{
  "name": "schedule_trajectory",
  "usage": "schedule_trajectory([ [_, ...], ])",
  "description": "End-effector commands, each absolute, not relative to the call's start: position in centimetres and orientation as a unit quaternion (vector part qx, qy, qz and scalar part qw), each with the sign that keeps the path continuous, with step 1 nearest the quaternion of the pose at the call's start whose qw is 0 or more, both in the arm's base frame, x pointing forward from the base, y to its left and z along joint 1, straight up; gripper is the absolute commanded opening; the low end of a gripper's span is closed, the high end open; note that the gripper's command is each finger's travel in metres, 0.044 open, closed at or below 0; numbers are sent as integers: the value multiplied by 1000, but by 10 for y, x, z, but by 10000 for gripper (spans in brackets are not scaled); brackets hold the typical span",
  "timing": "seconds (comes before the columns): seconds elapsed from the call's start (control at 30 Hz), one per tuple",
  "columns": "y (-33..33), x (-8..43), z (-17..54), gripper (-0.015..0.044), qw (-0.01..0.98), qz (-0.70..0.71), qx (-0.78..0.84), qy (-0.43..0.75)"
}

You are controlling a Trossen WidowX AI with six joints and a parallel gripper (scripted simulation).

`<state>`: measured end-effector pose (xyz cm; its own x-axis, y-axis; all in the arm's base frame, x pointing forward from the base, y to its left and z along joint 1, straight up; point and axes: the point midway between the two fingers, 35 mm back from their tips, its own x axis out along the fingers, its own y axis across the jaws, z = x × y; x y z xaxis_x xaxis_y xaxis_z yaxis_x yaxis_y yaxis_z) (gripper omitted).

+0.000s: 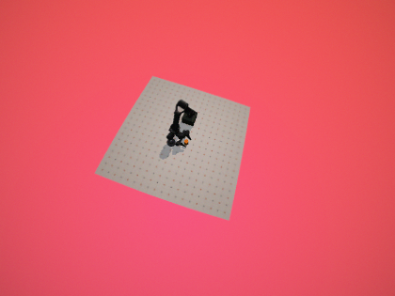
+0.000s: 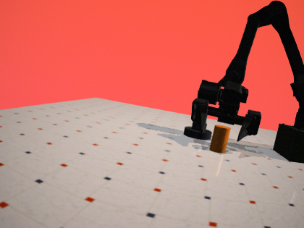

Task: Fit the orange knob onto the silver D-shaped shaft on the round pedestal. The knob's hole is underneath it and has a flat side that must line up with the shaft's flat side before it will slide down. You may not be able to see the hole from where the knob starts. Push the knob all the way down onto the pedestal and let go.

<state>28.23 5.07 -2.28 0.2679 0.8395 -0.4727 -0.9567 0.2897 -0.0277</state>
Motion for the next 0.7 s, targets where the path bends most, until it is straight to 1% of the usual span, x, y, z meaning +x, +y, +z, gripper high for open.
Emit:
schedule_trajectory([
  [0.0, 51, 282, -23, 440, 781, 575, -156, 188],
  [0.07, 50, 284, -14, 440, 781, 575, -156, 188],
  [0.27, 51, 282, 55, 440, 781, 575, -156, 187],
  [0.4, 51, 281, 57, 440, 778, 576, -159, 195],
  [0.43, 53, 282, 55, 440, 768, 578, -167, 218],
  [0.53, 60, 281, 48, 440, 712, 572, -221, 342],
  [0.67, 59, 280, 55, 440, 633, 512, -322, 482],
])
